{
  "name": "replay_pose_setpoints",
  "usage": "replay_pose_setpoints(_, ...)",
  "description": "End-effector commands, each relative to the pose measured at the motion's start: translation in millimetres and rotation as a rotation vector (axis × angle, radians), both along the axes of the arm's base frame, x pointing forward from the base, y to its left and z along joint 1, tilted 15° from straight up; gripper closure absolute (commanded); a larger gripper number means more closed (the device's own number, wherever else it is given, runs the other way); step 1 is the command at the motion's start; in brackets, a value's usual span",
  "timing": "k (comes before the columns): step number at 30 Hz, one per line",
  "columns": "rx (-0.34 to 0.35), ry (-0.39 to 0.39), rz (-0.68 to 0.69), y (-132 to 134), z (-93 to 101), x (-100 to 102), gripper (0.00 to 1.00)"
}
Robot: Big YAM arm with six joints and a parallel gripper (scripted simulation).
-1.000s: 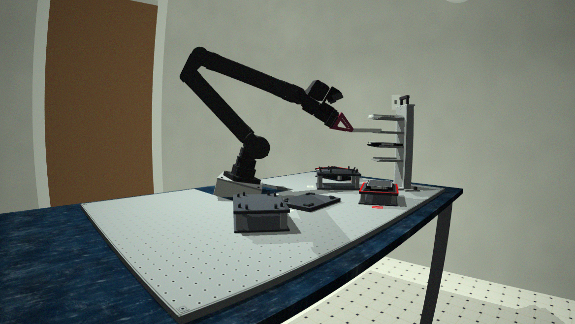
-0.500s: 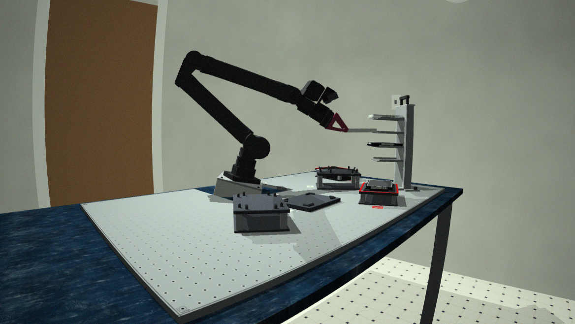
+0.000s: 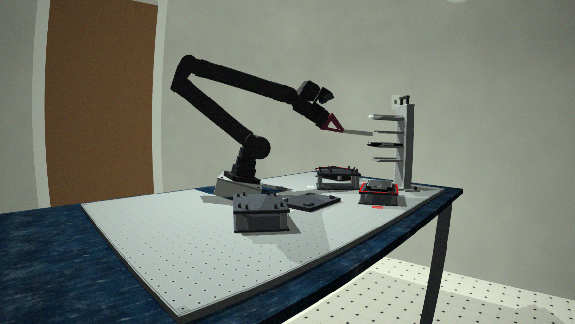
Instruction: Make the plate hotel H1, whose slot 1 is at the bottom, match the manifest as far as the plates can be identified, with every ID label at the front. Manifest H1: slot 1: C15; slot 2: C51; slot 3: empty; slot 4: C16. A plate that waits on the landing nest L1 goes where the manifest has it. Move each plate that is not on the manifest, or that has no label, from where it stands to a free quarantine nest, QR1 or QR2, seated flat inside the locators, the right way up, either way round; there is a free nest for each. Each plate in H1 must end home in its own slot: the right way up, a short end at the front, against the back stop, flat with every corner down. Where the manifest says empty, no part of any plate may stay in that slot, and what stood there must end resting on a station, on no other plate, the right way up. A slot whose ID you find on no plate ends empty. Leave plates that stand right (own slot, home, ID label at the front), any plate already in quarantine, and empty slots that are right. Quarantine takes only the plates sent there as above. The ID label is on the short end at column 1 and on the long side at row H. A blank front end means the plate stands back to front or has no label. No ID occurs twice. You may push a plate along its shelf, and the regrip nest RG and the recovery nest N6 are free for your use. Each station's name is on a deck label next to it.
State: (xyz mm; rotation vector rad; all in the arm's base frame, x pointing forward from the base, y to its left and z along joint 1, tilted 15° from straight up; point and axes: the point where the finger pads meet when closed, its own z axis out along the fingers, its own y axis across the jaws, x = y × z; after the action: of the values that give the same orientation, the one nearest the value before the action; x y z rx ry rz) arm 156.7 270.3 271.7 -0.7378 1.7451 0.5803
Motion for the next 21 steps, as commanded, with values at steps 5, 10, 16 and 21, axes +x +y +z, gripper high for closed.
replay_pose_setpoints(5, 0.038, 0.000, 0.006, -5.7, 10.3, -9.2, 0.14)
replay_pose_setpoints(10, 0.060, -0.005, 0.006, -8.1, 21.0, -12.1, 0.14)
replay_pose_setpoints(16, 0.043, -0.001, 0.006, -13.8, 7.1, -17.1, 0.14)
replay_pose_setpoints(21, 0.058, -0.003, 0.006, -17.7, 13.0, -21.0, 0.14)
